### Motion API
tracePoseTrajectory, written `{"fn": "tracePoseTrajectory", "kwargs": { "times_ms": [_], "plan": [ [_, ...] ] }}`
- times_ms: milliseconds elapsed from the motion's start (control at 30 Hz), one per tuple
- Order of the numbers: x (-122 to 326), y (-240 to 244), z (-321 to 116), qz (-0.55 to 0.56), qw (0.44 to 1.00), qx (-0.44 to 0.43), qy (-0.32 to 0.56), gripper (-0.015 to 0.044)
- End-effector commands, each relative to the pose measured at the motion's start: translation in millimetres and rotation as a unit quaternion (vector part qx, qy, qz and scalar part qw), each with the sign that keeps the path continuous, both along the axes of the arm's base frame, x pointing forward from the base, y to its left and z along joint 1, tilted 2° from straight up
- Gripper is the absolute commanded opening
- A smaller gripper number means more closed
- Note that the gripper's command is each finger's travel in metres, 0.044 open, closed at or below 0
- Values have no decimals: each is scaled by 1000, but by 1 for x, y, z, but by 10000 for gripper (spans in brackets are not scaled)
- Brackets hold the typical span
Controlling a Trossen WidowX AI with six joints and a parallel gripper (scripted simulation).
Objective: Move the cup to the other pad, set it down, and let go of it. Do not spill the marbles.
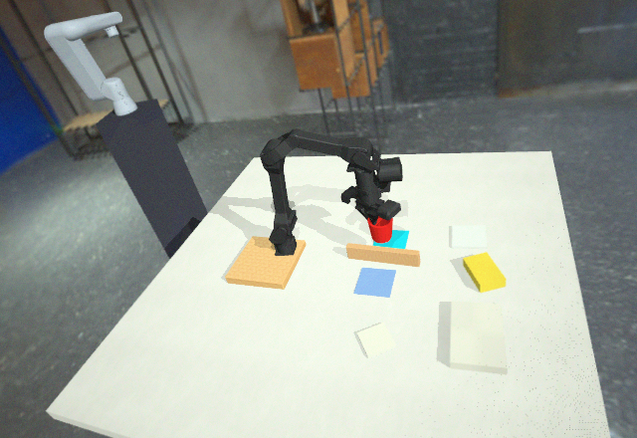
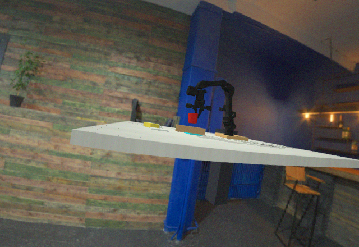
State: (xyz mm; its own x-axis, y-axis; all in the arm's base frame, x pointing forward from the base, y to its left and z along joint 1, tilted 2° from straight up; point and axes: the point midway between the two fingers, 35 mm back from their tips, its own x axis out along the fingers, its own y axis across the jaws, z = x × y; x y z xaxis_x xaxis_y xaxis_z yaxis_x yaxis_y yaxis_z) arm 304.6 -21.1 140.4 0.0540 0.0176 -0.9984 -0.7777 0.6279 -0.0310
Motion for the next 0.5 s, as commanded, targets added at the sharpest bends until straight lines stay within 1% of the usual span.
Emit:
{"fn": "tracePoseTrajectory", "kwargs": {
  "times_ms": [0, 467],
  "plan": [
    [3, 9, 1, -2, 1000, -2, -1, 0],
    [9, 39, 3, -2, 1000, -1, -1, 0]
  ]
}}
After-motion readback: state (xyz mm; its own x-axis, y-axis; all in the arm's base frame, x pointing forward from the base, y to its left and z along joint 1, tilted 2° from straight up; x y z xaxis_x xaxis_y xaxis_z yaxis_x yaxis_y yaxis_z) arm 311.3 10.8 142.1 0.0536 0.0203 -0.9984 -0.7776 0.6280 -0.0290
